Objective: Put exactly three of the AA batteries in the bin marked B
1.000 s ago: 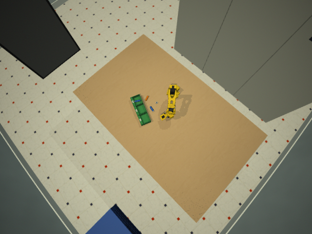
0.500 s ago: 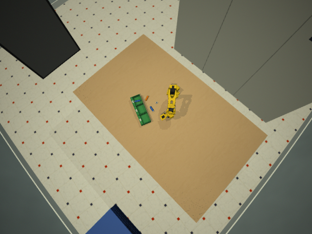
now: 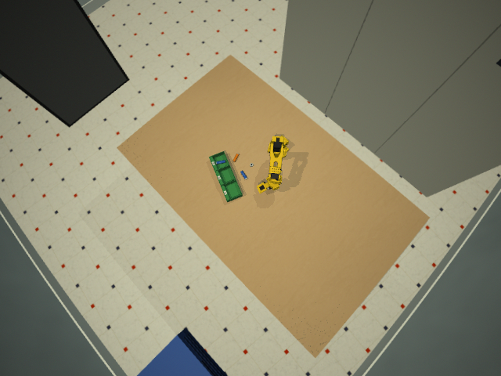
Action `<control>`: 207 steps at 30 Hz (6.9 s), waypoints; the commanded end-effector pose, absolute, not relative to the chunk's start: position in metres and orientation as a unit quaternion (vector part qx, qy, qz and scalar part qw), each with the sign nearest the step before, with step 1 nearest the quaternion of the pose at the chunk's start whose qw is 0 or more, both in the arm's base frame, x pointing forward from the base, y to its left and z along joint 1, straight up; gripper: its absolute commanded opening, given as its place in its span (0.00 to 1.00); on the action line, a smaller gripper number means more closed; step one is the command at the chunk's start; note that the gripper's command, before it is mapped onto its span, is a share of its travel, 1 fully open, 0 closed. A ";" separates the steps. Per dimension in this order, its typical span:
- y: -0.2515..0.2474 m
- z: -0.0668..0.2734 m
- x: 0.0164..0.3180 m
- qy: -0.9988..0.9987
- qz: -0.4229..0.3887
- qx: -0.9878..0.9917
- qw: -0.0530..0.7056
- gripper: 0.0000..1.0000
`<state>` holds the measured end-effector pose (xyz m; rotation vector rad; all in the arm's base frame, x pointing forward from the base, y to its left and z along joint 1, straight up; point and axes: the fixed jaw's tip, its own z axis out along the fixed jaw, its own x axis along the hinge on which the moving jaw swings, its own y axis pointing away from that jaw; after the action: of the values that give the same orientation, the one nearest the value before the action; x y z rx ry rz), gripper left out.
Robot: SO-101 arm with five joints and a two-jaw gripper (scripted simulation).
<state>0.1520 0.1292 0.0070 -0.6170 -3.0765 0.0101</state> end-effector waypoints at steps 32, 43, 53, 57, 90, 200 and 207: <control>0.125 0.059 0.154 -0.980 -0.008 -0.198 -0.006 0.00; 0.094 0.065 0.168 -0.978 -0.011 -0.209 -0.013 0.00; 0.060 0.071 0.176 -0.975 -0.013 -0.219 -0.022 0.00; 0.058 0.071 0.176 -0.975 -0.013 -0.220 -0.023 0.00; -0.013 0.085 0.200 -0.968 -0.009 -0.242 -0.062 0.00; -0.161 0.096 0.251 -0.944 0.051 -0.284 -0.162 0.00; -0.159 0.092 0.248 -0.946 0.047 -0.285 -0.151 0.00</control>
<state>0.2475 -0.1560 0.0807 -0.9813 -3.2525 0.1365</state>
